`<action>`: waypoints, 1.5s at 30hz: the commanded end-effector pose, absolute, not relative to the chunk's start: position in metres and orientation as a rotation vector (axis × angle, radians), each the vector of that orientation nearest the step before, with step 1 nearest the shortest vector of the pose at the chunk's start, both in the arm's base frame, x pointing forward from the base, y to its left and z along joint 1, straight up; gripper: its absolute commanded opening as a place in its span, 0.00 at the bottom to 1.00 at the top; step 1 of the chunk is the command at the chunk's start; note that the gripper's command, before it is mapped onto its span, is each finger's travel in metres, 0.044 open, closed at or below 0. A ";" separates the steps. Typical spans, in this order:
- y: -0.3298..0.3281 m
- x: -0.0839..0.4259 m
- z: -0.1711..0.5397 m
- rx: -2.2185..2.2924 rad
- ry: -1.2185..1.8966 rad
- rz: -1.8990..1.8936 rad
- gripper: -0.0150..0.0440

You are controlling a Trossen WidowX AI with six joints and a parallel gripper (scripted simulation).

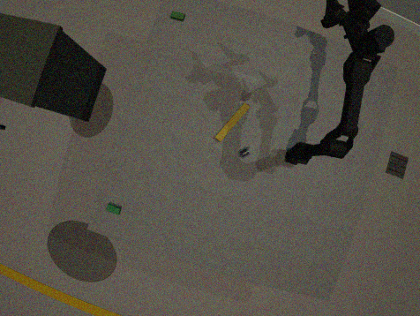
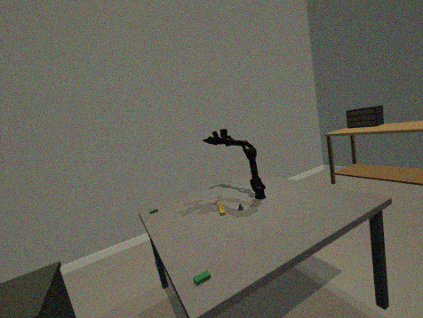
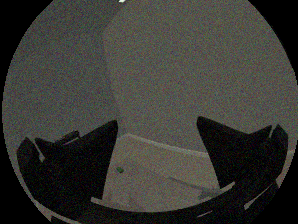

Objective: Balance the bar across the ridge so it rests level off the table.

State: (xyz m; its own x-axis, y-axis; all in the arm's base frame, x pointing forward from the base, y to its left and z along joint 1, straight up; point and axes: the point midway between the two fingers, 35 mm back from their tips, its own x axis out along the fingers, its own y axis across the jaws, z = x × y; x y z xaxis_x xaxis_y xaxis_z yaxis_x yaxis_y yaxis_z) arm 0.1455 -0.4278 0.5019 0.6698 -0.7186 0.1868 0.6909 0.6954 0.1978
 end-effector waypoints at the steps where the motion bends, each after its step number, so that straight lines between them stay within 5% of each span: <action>1: -0.428 0.146 0.501 0.114 -0.256 -0.796 0.89; 4: -0.429 0.160 0.488 0.113 -0.207 -0.792 0.79; 23: -0.400 0.268 0.374 0.028 0.248 -0.656 0.79; 45: -0.291 0.348 0.244 -0.232 0.791 -0.244 0.79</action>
State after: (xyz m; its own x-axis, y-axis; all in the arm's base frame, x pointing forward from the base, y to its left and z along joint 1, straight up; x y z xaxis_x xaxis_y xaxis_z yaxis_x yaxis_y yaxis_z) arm 0.3434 -0.3062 0.2620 0.7109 -0.3409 -0.6151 0.2103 0.9377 -0.2766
